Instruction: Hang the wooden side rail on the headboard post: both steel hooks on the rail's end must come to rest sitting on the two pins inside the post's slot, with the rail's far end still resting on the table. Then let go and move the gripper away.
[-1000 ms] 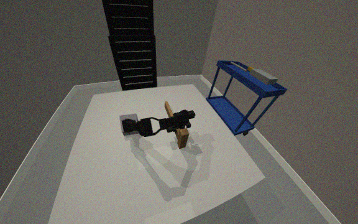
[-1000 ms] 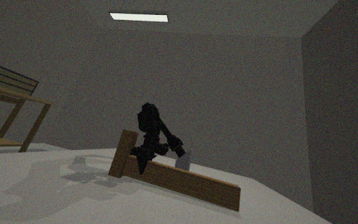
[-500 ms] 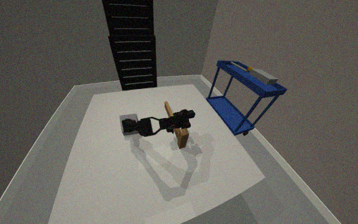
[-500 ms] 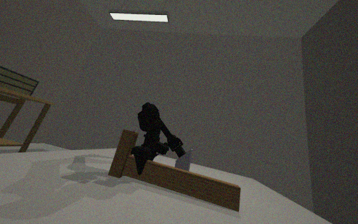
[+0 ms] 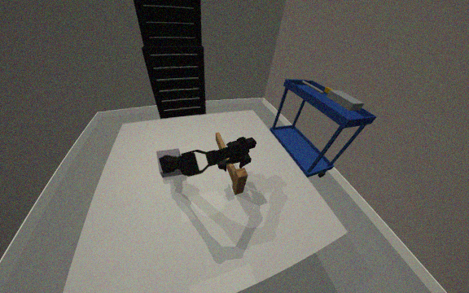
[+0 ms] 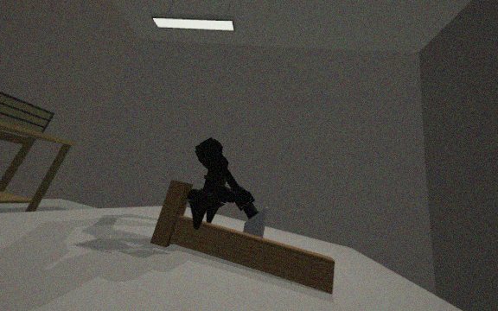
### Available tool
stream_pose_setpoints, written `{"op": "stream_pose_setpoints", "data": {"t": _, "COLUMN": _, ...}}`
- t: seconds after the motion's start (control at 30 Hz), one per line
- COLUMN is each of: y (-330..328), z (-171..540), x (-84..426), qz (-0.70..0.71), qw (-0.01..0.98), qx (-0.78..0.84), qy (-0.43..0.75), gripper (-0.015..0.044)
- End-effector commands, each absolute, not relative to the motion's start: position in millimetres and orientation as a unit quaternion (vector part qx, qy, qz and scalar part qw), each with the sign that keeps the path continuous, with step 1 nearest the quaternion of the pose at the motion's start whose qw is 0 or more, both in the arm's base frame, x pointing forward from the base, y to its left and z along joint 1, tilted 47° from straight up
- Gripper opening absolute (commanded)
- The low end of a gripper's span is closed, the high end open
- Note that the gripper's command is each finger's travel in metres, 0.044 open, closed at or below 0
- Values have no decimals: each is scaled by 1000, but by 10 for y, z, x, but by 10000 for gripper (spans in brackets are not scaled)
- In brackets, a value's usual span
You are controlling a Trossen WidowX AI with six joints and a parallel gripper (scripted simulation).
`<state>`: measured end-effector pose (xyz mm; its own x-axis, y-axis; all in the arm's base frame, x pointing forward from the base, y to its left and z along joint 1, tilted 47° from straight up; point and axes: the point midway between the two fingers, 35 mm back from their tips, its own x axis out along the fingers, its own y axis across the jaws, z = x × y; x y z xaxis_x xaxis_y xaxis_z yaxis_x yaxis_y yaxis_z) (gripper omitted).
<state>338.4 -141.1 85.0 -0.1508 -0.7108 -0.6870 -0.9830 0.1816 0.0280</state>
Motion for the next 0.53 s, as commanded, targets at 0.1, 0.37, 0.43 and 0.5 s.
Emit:
{"op": "stream_pose_setpoints", "data": {"t": 0.1, "y": -1218, "z": 676, "x": 3431, "qz": 244, "qw": 280, "qx": -591, "qy": 716, "gripper": 440}}
{"op": "stream_pose_setpoints", "data": {"t": 0.37, "y": -1205, "z": 662, "x": 3432, "qz": 244, "qw": 280, "qx": -591, "qy": 716, "gripper": 440}}
{"op": "stream_pose_setpoints", "data": {"t": 0.43, "y": -1219, "z": 698, "x": 3437, "qz": 243, "qw": 279, "qx": -593, "qy": 715, "gripper": 440}}
{"op": "stream_pose_setpoints", "data": {"t": 0.5, "y": -1219, "z": 698, "x": 3437, "qz": 243, "qw": 279, "qx": -593, "qy": 715, "gripper": 440}}
